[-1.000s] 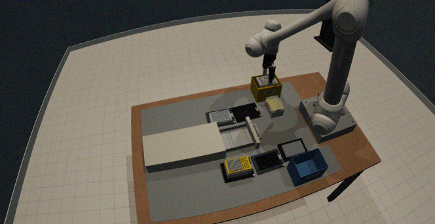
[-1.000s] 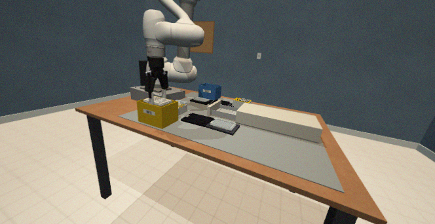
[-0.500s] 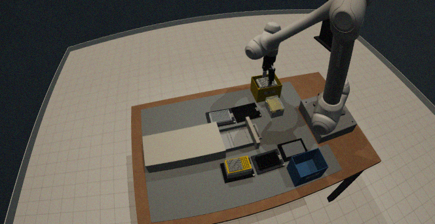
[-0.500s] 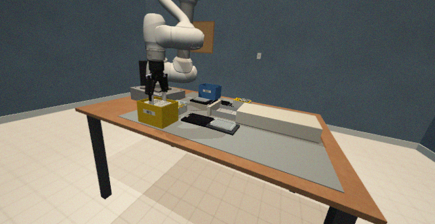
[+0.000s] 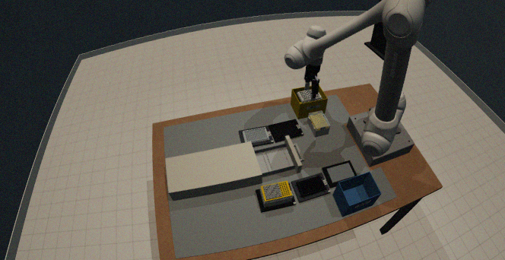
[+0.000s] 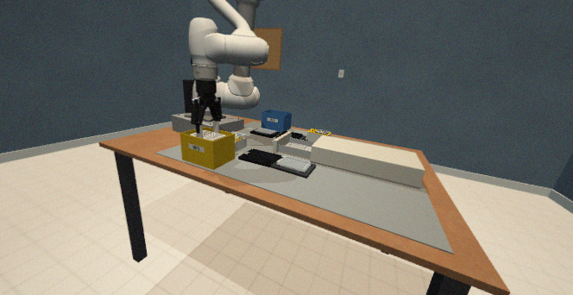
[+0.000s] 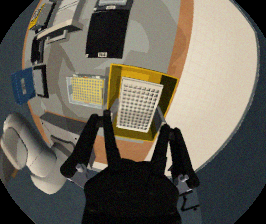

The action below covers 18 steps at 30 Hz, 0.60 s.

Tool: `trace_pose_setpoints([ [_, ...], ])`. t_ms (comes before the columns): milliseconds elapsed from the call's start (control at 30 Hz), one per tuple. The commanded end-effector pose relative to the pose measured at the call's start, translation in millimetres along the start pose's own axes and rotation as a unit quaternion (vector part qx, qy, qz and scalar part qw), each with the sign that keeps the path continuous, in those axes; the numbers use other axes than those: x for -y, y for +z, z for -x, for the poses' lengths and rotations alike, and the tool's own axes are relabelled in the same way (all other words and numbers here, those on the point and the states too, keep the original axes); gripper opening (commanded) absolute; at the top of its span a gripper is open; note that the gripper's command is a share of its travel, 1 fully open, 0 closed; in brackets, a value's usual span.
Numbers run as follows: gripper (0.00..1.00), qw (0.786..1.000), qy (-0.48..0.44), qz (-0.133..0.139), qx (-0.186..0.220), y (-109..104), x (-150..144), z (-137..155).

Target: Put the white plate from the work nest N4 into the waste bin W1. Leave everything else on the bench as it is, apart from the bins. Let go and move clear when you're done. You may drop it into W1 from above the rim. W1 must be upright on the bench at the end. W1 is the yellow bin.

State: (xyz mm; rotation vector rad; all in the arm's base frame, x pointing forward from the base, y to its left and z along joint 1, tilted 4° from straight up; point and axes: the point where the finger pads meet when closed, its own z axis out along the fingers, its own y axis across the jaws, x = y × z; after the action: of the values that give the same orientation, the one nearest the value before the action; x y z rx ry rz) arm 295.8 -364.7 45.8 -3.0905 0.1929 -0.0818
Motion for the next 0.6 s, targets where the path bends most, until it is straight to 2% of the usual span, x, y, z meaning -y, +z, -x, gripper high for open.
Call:
trace_pose_setpoints([
  [0, 0.10, 1.000, 0.000, 0.000, 0.000, -0.1, 0.0, 0.0],
  [67, 0.10, 1.000, 0.000, 0.000, 0.000, -0.1, 0.0, 0.0],
  [100, 0.70, 1.000, 0.000, 0.000, 0.000, -0.1, 0.0, 0.0],
  [567, 0.70, 1.000, 0.000, 0.000, 0.000, -0.1, 0.0, 0.0],
])
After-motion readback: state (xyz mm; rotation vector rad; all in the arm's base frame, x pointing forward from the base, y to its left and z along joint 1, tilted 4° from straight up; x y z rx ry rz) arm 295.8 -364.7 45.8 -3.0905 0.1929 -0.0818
